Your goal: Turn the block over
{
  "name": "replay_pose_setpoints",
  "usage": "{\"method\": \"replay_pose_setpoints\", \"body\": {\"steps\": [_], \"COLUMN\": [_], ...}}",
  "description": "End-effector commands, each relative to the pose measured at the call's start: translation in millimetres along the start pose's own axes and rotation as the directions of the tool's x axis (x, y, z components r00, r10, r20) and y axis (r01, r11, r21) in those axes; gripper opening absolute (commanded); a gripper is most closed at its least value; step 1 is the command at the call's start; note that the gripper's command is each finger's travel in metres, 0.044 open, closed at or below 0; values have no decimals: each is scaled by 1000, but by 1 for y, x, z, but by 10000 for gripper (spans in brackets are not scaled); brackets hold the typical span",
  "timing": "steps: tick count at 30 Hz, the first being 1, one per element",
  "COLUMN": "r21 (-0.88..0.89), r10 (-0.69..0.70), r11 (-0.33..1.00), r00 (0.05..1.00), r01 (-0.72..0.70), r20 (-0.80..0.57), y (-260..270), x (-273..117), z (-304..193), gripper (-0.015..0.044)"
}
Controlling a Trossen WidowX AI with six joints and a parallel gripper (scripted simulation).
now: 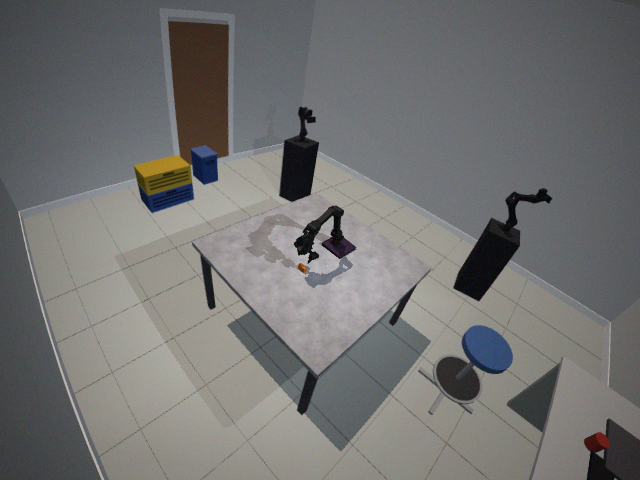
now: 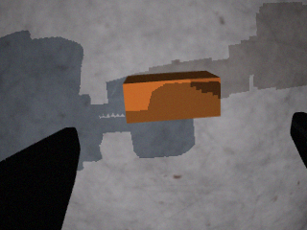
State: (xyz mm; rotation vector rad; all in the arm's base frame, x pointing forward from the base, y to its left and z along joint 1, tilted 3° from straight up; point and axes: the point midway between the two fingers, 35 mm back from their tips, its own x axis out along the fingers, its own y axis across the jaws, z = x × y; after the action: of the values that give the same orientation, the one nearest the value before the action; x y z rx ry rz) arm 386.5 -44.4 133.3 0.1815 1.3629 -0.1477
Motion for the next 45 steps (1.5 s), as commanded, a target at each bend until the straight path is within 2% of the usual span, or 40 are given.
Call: {"method": "replay_pose_setpoints", "body": {"steps": [1, 7, 11, 19, 44, 45], "r21": [-3, -3, -3, -3, -3, -3], "r10": [12, 12, 13, 13, 13, 13], "r11": [1000, 1000, 1000, 1000, 1000, 1000], "r00": [992, 991, 991, 991, 991, 991], "r01": [-13, -13, -13, -13, -13, -13], "r20": [-128, -133, -133, -133, -133, -133], "y": [0, 0, 1, 1, 1, 1], "x": [-5, -3, 27, 43, 77, 77], "z": [3, 3, -2, -4, -9, -9], "gripper": [440, 440, 440, 440, 440, 414]}}
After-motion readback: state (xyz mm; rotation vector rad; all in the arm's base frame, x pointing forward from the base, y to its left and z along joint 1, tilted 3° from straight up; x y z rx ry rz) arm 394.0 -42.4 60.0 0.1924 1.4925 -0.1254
